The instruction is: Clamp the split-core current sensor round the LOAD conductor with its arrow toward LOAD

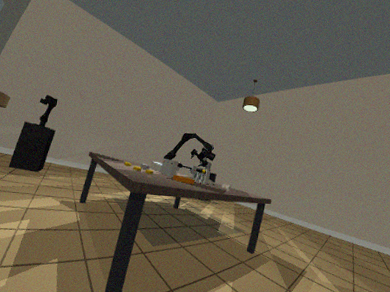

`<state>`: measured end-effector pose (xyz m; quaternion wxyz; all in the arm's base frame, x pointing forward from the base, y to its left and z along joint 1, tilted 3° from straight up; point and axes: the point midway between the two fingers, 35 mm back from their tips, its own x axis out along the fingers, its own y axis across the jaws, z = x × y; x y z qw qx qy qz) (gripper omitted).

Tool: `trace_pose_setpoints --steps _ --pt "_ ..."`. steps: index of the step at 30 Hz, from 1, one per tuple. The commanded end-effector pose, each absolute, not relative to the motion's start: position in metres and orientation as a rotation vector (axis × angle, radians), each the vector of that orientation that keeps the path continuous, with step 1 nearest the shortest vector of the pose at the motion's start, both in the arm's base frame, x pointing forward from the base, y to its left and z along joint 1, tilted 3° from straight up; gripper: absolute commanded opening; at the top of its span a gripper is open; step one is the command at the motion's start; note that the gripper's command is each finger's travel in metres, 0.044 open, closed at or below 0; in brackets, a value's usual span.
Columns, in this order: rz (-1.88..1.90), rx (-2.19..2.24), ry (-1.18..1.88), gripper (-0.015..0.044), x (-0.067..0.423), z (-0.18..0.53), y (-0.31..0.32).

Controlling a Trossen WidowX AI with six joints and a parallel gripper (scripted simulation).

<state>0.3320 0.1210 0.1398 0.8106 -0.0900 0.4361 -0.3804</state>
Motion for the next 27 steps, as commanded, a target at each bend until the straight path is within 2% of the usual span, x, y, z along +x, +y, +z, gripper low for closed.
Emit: trace_pose_setpoints --steps 1,27 --pt "-0.921 0.285 0.37 0.044 0.3141 0.1448 0.1482" --pt "-0.925 0.212 0.449 0.044 0.3161 0.1436 0.1449"
